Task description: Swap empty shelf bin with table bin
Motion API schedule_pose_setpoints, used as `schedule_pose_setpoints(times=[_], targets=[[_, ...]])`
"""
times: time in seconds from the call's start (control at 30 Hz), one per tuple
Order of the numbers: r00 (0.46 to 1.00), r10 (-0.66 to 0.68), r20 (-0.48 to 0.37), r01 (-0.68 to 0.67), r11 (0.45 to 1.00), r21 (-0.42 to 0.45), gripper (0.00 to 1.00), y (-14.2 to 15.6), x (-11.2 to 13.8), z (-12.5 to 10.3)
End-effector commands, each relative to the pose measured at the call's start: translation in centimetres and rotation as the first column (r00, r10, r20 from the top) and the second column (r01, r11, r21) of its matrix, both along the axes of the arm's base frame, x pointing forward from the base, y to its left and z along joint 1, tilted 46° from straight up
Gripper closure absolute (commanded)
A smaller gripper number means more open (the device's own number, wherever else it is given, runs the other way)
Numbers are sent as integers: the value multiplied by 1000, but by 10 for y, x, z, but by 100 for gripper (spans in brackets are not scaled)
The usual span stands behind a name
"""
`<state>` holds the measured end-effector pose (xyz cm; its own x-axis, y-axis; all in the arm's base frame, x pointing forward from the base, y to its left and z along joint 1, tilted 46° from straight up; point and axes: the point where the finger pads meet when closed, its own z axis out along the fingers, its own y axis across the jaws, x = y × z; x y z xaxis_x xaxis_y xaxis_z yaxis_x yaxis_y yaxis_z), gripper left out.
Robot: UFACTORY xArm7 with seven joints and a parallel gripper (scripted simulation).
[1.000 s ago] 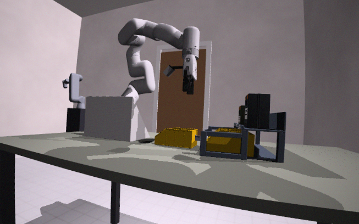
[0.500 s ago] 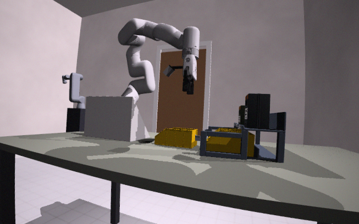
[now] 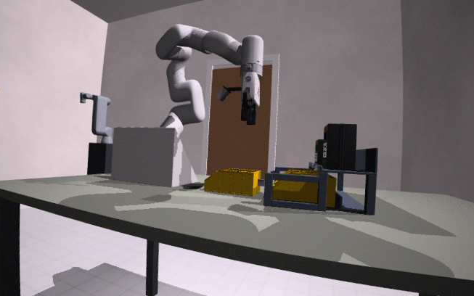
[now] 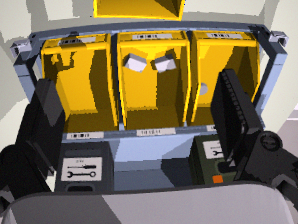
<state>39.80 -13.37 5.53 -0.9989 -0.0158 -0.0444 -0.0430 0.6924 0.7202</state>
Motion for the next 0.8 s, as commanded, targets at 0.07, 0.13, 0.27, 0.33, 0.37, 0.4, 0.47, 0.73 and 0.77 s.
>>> schedule_pose_setpoints(times=[0.07,0.13,0.27,0.33,0.37,0.4,0.47,0.73,0.77], targets=[[1000,-3,2,3,1000,-2,0,-2,1,1],[1000,-3,2,3,1000,-2,0,-2,1,1],[1000,-3,2,3,1000,-2,0,-2,1,1],[1000,-3,2,3,1000,-2,0,-2,1,1],[1000,-3,2,3,1000,-2,0,-2,1,1],[1000,-3,2,3,1000,-2,0,-2,1,1],[1000,-3,2,3,1000,-2,0,-2,1,1],[1000,-3,2,3,1000,-2,100,-2,1,1],[1000,-3,2,3,1000,-2,100,-2,1,1]])
